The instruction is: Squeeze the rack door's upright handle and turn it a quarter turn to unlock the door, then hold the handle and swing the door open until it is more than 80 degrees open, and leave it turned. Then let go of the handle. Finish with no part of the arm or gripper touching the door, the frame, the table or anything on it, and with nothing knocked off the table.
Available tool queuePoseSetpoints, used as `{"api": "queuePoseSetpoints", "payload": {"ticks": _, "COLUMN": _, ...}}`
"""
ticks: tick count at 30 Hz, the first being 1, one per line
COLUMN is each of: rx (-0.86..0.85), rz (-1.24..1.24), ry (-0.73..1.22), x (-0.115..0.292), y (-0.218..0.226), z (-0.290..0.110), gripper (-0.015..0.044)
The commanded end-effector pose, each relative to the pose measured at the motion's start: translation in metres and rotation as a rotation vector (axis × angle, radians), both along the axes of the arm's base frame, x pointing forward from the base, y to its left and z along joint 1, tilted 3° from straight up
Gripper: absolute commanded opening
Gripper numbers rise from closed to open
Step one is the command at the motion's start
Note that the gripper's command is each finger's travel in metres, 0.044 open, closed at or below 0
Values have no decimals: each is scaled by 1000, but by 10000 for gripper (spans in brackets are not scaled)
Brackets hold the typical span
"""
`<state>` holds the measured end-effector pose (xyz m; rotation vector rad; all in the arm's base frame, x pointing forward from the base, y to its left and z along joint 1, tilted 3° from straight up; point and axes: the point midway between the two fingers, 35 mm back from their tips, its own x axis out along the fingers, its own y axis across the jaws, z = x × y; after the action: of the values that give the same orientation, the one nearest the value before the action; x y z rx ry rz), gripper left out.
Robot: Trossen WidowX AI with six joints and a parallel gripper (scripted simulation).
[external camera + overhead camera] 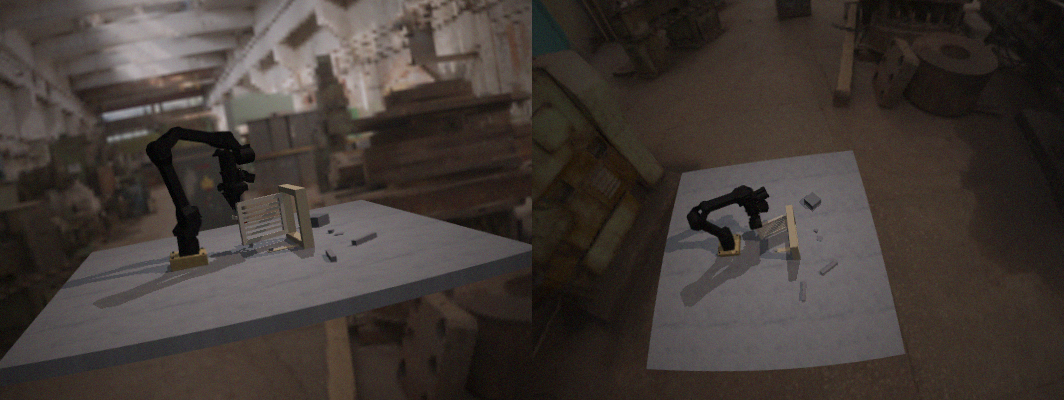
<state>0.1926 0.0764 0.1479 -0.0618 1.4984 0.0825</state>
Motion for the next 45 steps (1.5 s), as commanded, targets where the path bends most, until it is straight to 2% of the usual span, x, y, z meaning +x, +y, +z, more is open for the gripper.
{"api": "queuePoseSetpoints", "payload": {"ticks": 1, "rx": 1, "rz": -61, "ry": 3, "x": 2, "y": 8, "z": 0, "gripper": 14}}
{"api": "queuePoseSetpoints", "payload": {"ticks": 20, "rx": 22, "rz": -304, "ry": 7, "x": 9, "y": 47, "z": 1, "gripper": 14}}
{"api": "queuePoseSetpoints", "payload": {"ticks": 34, "rx": 23, "rz": -312, "ry": 7, "x": 10, "y": 49, "z": 1, "gripper": 14}}
{"api": "queuePoseSetpoints", "payload": {"ticks": 44, "rx": 23, "rz": -312, "ry": 7, "x": 10, "y": 49, "z": 1, "gripper": 276}}
{"api": "queuePoseSetpoints", "payload": {"ticks": 45, "rx": 23, "rz": -312, "ry": 7, "x": 10, "y": 49, "z": 1, "gripper": 286}}
